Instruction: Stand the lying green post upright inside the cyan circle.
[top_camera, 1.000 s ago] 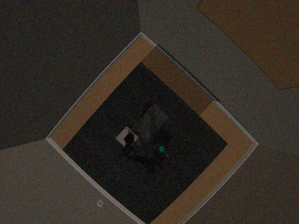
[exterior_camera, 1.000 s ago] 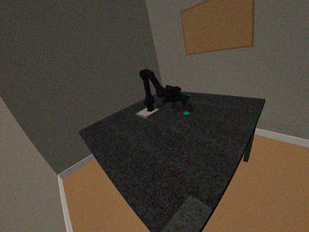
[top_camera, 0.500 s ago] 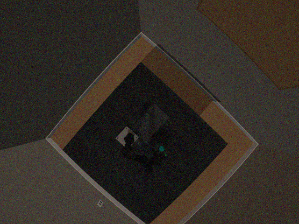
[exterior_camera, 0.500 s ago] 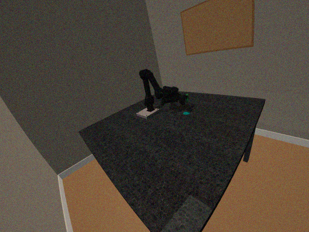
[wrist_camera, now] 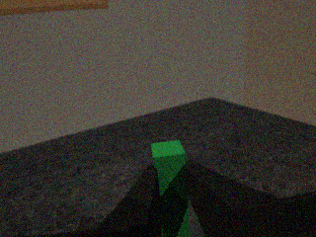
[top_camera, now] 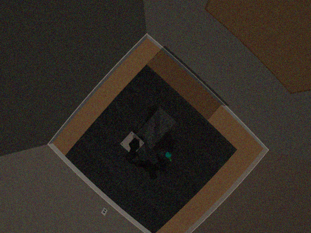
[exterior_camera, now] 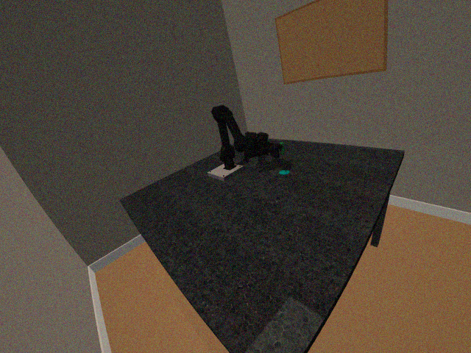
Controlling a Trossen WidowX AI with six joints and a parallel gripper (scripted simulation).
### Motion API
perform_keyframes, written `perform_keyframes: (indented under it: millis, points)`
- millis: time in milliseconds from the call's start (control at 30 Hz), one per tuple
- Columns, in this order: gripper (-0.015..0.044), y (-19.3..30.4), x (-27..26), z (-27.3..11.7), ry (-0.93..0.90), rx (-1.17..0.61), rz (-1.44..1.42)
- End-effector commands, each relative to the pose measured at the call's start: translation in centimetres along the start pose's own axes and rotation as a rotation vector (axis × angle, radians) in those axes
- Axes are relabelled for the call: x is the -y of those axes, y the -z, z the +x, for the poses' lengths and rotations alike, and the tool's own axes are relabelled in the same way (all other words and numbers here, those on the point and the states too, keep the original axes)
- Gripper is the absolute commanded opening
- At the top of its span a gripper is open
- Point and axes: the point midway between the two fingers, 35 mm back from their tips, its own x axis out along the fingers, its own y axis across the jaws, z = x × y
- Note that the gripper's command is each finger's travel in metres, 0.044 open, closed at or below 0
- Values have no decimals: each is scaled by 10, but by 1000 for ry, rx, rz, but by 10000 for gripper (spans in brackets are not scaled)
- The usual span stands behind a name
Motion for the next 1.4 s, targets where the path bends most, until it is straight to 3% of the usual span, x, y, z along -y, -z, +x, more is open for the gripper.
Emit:
perform_keyframes:
  millis: [0, 467, 1367]
  points:
    - [23, 0, -3, -1, -5, 4, 2]
    - [23, 2, -2, -1, -5, 4, 2]
    - [23, 83, -2, 7, -5, 4, 3]
